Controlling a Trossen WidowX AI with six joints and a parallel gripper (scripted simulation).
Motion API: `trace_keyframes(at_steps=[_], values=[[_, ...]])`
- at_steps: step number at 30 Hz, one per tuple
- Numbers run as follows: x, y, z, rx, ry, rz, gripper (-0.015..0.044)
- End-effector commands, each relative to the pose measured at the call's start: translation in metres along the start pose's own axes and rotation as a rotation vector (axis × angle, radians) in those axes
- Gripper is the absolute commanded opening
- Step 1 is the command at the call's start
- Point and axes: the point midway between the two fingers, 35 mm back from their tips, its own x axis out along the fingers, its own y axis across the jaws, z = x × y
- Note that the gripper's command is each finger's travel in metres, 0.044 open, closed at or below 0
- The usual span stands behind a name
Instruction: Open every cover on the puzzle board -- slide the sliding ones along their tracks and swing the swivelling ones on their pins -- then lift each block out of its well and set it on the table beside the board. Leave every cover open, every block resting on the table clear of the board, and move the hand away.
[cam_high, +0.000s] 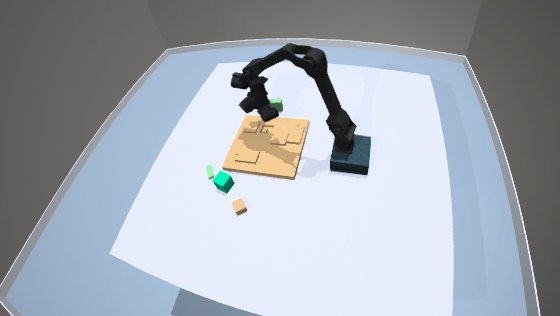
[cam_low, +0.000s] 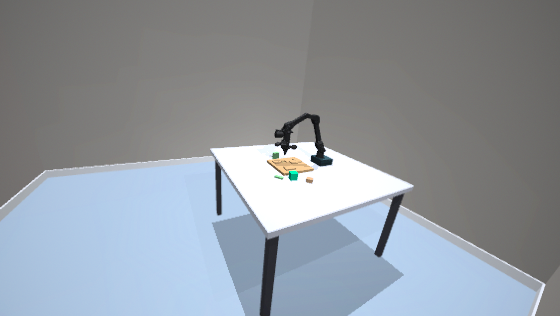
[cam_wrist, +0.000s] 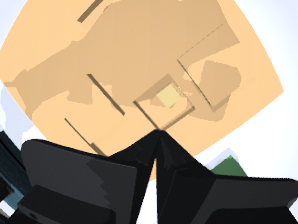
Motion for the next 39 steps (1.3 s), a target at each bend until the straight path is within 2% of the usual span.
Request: trace_keyframes(at_steps=[1, 5, 39], values=[[-0.001, 0.034, -0.035, -0.658, 0.0, 0.004, 0.0], [-0.001, 0.045, -0.045, -0.852, 0.0, 0.006, 0.0], [-0.001, 0.045, -0.045, -0.852, 0.0, 0.006, 0.0]])
